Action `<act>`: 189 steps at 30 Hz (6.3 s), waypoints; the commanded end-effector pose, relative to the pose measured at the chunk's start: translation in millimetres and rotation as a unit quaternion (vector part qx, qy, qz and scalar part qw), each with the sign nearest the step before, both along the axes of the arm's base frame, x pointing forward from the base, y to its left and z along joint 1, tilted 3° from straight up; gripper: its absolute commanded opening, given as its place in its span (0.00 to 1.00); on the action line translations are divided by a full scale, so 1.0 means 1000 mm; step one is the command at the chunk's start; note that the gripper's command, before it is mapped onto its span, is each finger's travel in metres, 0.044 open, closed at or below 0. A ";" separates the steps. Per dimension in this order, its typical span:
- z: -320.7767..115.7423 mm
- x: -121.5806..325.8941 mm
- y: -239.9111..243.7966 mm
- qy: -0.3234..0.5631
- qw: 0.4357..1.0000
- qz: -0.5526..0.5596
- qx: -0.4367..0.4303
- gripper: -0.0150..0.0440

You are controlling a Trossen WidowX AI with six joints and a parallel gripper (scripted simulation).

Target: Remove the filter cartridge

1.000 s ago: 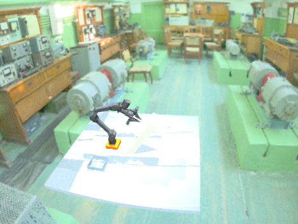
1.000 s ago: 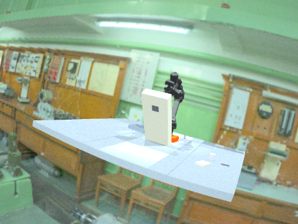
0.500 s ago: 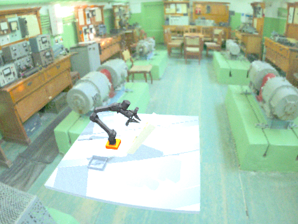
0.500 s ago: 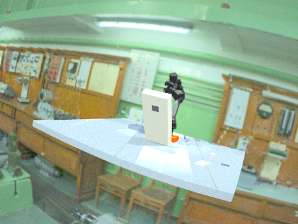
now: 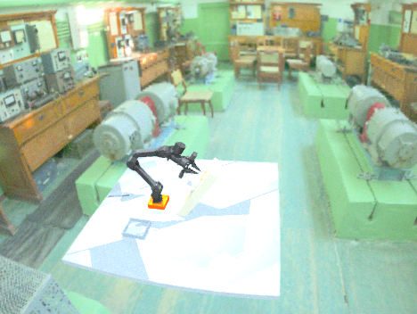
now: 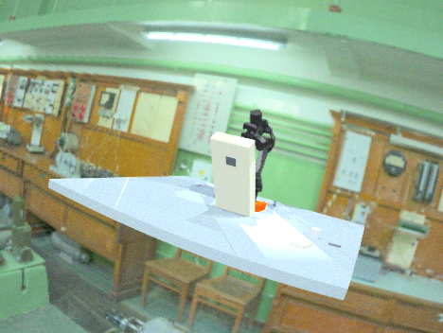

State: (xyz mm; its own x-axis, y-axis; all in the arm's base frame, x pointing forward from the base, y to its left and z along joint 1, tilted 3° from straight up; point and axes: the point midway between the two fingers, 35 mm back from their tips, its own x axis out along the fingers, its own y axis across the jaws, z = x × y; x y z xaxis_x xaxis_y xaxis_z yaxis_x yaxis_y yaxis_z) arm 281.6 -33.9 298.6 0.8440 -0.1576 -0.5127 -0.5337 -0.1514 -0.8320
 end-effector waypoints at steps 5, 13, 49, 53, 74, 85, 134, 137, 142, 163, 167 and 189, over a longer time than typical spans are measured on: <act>-0.010 0.012 -0.002 0.005 1.000 0.004 -0.002 0.43; -0.017 0.022 -0.004 0.004 1.000 0.004 -0.002 0.43; -0.017 0.023 -0.003 0.004 1.000 0.004 -0.002 0.43; -0.018 0.026 -0.004 0.004 1.000 0.004 -0.002 0.43; -0.021 0.028 -0.004 0.004 1.000 0.004 -0.002 0.43; -0.024 0.034 -0.005 0.004 1.000 0.004 -0.002 0.43; -0.027 0.037 -0.006 0.002 1.000 0.002 0.000 0.41; -0.027 0.037 -0.006 0.002 1.000 0.002 0.000 0.37; -0.027 0.037 -0.006 0.002 1.000 0.002 0.000 0.28; -0.031 0.045 -0.007 -0.044 0.955 -0.152 0.252 0.25; -0.031 0.046 -0.007 -0.054 0.932 -0.186 0.307 0.25; -0.031 0.046 -0.007 -0.105 0.728 -0.352 0.579 0.25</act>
